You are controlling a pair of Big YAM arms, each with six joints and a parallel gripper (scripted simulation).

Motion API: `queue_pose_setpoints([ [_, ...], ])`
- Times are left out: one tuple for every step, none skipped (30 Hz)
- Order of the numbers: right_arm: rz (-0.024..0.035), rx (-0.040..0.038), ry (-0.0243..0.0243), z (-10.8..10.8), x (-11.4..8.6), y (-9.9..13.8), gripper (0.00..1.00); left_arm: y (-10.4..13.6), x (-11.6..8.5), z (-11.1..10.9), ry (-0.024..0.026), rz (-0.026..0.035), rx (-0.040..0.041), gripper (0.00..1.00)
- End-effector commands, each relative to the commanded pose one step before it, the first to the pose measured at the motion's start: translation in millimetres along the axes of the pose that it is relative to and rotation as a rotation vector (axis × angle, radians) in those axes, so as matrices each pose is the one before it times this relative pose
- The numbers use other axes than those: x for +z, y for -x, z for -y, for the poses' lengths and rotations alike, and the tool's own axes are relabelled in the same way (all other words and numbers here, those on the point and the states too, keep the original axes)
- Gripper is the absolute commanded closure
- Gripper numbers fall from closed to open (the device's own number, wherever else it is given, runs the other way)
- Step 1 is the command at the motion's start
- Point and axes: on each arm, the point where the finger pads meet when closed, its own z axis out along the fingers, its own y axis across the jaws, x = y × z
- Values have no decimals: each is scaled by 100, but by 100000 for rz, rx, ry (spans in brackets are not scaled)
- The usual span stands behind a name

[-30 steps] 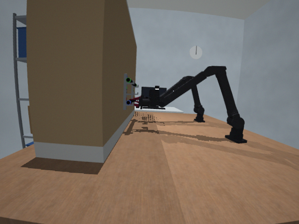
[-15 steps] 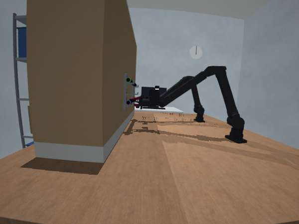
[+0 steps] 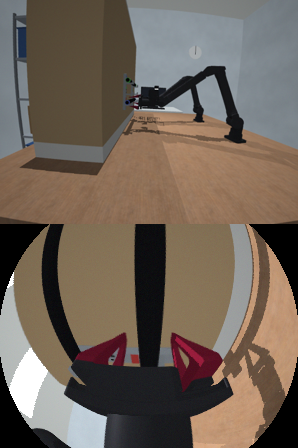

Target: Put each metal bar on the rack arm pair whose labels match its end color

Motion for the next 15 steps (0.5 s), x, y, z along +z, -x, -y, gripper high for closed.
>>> queue_pose_setpoints([
  [-860, 3032, -4608, 2314, 117, -466, 36, -272, 200, -2740, 4287, -527, -2080, 36],
  [7, 2, -10, -8, -1, 9, 36, 8, -1, 3, 4, 14, 20, 36],
  [7, 2, -10, -8, -1, 9, 36, 8, -1, 3, 4, 14, 20, 36],
  [7, 2, -10, -8, -1, 9, 36, 8, -1, 3, 4, 14, 20, 36],
  [7, 2, -10, -8, -1, 9, 36, 8, -1, 3, 4, 14, 20, 36],
  [7, 2, -10, -8, -1, 9, 36, 8, -1, 3, 4, 14, 20, 36],
  [7, 2, -10, -8, -1, 9, 36, 8, -1, 3, 4, 14, 20, 36],
  [7, 2, -10, -8, -1, 9, 36, 8, -1, 3, 4, 14, 20, 36],
  [7, 2, -10, -8, -1, 9, 36, 8, -1, 3, 4, 14, 20, 36],
  [0, 0, 0, 0, 0, 0, 36, 0, 0, 0, 0, 0, 0, 36],
  [0, 0, 0, 0, 0, 0, 36, 0, 0, 0, 0, 0, 0, 36],
  [10, 2, -10, -8, -1, 9, 36, 8, -1, 3, 4, 14, 20, 36],
  [9, 1, -6, -9, -1, 9, 36, 8, -1, 3, 4, 14, 20, 36],
  [9, 1, -6, -9, -1, 9, 36, 8, -1, 3, 4, 14, 20, 36],
  [9, 1, -6, -9, -1, 9, 36, 8, -1, 3, 4, 14, 20, 36],
])
